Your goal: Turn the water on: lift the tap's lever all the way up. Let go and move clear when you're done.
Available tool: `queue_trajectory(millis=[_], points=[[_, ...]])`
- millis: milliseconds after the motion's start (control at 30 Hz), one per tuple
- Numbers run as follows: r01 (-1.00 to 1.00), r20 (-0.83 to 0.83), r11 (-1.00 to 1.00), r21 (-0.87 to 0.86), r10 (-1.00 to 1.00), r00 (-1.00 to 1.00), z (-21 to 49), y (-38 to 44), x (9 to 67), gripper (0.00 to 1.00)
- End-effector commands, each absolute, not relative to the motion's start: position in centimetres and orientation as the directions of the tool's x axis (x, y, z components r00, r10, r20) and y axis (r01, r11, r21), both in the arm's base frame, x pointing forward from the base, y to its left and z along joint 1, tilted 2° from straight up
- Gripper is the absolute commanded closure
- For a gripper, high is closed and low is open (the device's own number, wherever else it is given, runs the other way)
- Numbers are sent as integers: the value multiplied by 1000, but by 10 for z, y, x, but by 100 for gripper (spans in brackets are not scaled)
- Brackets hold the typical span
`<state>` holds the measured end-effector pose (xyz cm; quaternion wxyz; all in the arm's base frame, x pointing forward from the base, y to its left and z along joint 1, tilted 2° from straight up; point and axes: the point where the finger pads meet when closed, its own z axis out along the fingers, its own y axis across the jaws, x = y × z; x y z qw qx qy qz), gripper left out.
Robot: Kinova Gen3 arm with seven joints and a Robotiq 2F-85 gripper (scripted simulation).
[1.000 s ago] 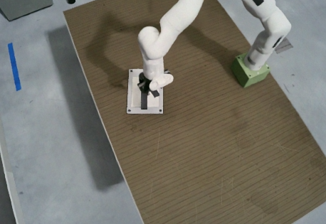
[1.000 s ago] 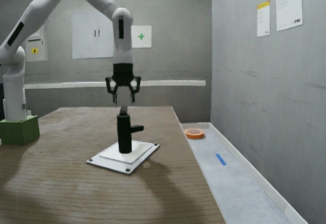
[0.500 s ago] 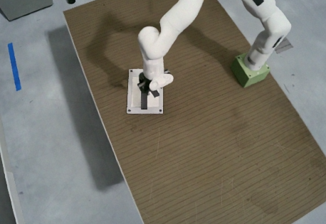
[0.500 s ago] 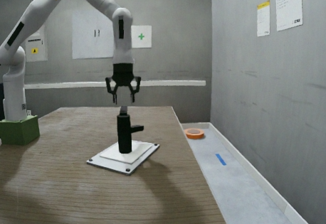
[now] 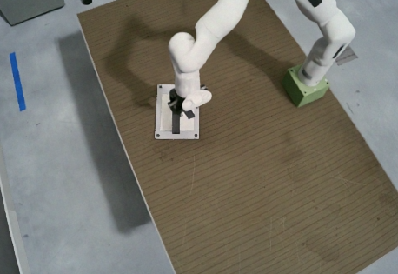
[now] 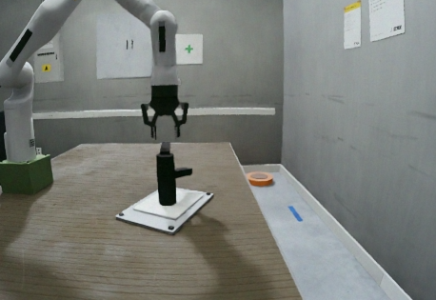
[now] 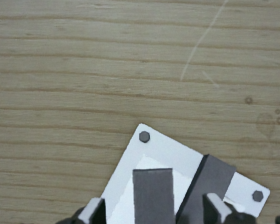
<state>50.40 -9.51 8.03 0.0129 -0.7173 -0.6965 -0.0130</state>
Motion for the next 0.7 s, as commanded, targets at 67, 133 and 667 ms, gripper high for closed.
queue_trajectory(millis=[67, 133, 667], points=[[1000, 36, -29, 1, 999, 29, 81, -95, 505, 34], [1000, 36, -29, 1, 999, 29, 80, -95, 505, 34], [1000, 36, -29, 1, 999, 29, 70, -95, 505, 34]])
